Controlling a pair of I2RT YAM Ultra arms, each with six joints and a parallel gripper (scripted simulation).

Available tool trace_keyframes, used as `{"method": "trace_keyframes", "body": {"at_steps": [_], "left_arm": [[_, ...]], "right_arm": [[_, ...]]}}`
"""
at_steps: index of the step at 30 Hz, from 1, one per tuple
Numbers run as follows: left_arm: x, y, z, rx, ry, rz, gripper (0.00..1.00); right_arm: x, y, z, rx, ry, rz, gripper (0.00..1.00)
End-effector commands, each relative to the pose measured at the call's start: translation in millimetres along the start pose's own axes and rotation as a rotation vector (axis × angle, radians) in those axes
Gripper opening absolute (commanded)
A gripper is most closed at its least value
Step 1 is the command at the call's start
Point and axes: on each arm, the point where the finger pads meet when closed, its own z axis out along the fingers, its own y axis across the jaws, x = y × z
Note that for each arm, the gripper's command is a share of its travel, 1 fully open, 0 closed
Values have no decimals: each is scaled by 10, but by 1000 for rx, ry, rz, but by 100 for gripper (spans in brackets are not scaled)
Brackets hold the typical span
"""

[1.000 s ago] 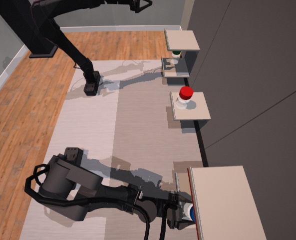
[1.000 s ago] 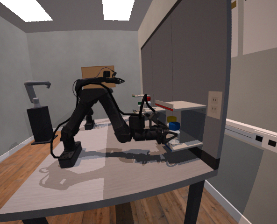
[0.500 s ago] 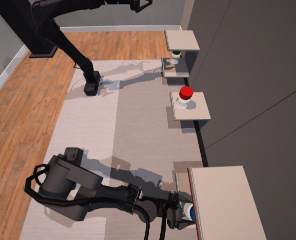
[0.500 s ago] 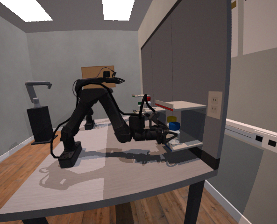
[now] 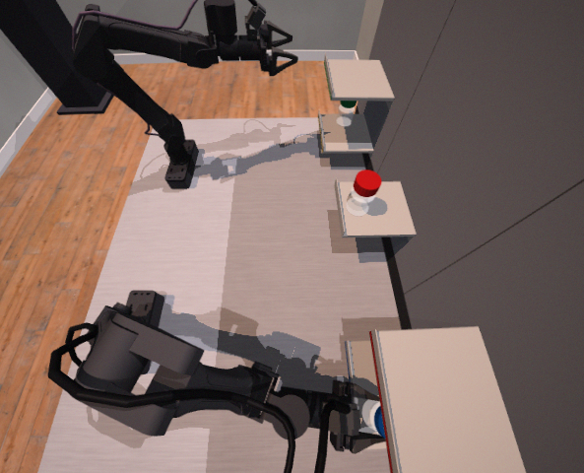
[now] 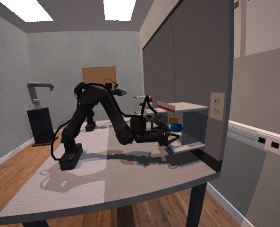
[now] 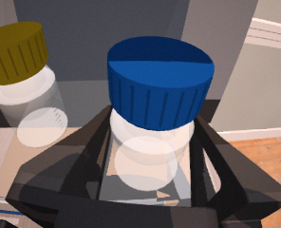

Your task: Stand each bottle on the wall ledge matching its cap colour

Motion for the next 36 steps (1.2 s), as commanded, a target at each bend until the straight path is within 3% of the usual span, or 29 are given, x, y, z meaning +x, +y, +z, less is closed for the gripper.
{"method": "trace_keyframes", "body": {"at_steps": [1, 6, 14, 31, 33, 34, 36], "left_arm": [[154, 24, 37, -6, -62, 15, 100], [519, -14, 55, -2, -30, 9, 100], [777, -43, 63, 4, 21, -3, 100], [696, -43, 64, 0, 5, -1, 100], [696, -43, 64, 0, 5, -1, 100], [696, -43, 64, 0, 5, -1, 100], [696, -43, 64, 0, 5, -1, 100]], "right_arm": [[-260, -2, 42, -1, -75, -15, 52], [-260, -2, 42, -1, -75, -15, 52], [-260, -2, 42, -1, -75, -15, 52], [-260, -2, 42, -1, -75, -15, 52], [-260, -2, 42, -1, -75, -15, 72], [-396, -11, 46, 3, -108, -18, 72], [-367, -12, -9, 9, -99, -15, 72]]}}
